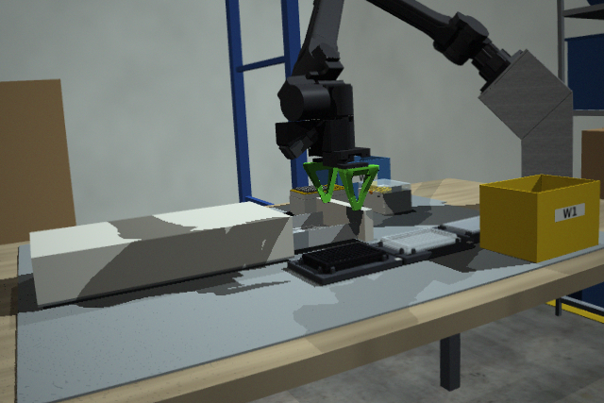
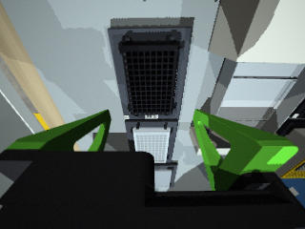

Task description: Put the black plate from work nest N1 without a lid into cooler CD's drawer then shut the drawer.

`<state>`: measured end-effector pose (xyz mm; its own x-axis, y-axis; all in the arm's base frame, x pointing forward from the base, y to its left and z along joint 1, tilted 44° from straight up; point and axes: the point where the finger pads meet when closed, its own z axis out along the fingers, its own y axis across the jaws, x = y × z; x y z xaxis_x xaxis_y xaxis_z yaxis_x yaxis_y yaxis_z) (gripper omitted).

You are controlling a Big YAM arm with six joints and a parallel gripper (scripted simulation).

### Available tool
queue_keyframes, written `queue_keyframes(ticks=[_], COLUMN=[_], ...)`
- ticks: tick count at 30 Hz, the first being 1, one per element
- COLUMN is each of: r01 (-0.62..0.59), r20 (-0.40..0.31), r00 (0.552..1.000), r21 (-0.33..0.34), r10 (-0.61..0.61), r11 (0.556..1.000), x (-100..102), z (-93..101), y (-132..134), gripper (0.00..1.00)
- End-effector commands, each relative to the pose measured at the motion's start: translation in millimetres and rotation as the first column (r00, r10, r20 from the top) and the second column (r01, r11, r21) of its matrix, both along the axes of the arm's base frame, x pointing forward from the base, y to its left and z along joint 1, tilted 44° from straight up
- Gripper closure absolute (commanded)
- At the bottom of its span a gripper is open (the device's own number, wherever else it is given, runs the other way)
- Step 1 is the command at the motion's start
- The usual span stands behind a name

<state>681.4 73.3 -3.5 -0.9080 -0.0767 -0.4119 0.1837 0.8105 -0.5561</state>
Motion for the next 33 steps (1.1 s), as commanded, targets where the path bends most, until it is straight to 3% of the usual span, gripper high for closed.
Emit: queue_keyframes(ticks=[1,2,8,13,16,33], r01=[-0.009,-0.051,-0.011,-0.028,-0.012,-0.016], r20=[0.026,0.008,0.025,0.025,0.021,0.026], r00=[1.000,0.999,1.000,0.999,1.000,1.000], r21=[0.004,-0.001,0.004,0.004,0.002,0.003], r10=[0.009,0.051,0.010,0.028,0.012,0.016], r11=[1.000,0.999,1.000,1.000,1.000,1.000], x=[15.4,6.0,18.5,19.6,20.7,30.2], z=[7.7,1.4,0.6,-4.5,-9.0,-21.4], y=[-0.8,26.2,-5.1,3.1,-11.0,-19.3], gripper=[0.00,0.00,0.00,0.00,0.00,0.00])
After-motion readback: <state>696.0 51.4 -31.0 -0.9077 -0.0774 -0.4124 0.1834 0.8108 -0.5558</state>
